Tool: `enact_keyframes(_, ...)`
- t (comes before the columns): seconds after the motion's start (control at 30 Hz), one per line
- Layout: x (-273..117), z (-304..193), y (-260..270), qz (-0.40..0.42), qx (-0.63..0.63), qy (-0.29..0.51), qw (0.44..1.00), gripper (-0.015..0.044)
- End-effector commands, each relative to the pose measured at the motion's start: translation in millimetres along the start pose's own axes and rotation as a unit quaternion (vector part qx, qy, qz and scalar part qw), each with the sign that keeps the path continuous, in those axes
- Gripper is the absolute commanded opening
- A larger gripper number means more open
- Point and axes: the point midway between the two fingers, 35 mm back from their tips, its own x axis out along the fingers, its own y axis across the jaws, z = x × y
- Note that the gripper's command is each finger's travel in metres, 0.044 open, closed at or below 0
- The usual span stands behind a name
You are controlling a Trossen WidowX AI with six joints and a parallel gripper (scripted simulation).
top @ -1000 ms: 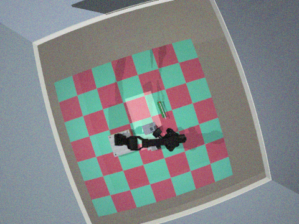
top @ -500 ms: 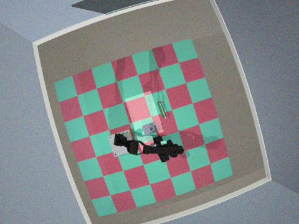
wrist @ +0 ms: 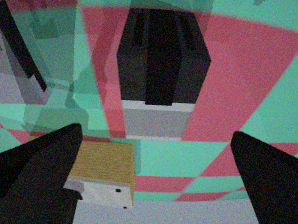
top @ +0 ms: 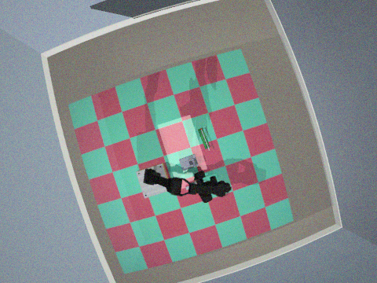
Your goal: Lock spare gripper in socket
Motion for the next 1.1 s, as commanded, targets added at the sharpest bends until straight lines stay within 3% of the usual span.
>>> enact_keyframes(0.0, 8, 3, 1, 0.004, 0.002, 0.004, 1.000, 0.0440)
enact_keyframes(1.07, 53, 27, 1, 0.005, 0.002, 0.004, 1.000, 0.0440)
